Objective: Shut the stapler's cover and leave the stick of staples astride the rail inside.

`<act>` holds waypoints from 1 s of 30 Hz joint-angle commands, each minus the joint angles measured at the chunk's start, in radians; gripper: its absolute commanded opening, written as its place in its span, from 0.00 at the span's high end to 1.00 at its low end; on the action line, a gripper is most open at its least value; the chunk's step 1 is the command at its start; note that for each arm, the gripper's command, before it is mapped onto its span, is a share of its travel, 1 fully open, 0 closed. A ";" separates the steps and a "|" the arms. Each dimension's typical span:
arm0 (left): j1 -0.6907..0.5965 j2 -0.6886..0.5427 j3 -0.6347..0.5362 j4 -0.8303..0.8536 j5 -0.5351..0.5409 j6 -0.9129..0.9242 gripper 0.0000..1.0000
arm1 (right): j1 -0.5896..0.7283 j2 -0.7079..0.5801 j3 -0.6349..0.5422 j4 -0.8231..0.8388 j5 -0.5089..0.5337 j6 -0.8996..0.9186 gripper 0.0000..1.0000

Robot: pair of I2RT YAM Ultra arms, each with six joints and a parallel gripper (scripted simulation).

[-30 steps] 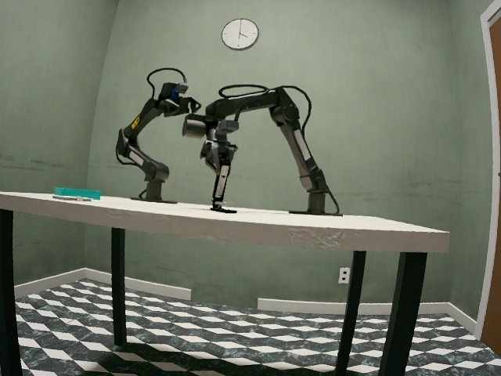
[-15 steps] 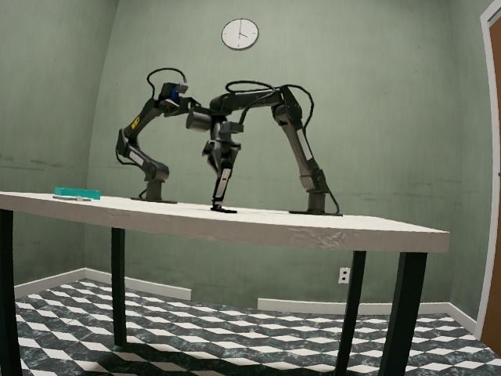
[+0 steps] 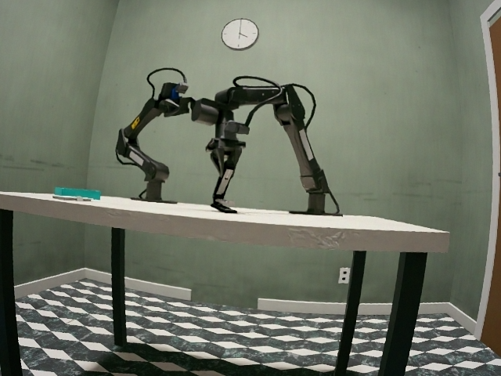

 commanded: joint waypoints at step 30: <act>0.192 0.172 0.237 -0.161 0.383 0.190 1.00 | 0.010 0.000 0.020 -0.020 0.007 0.000 0.00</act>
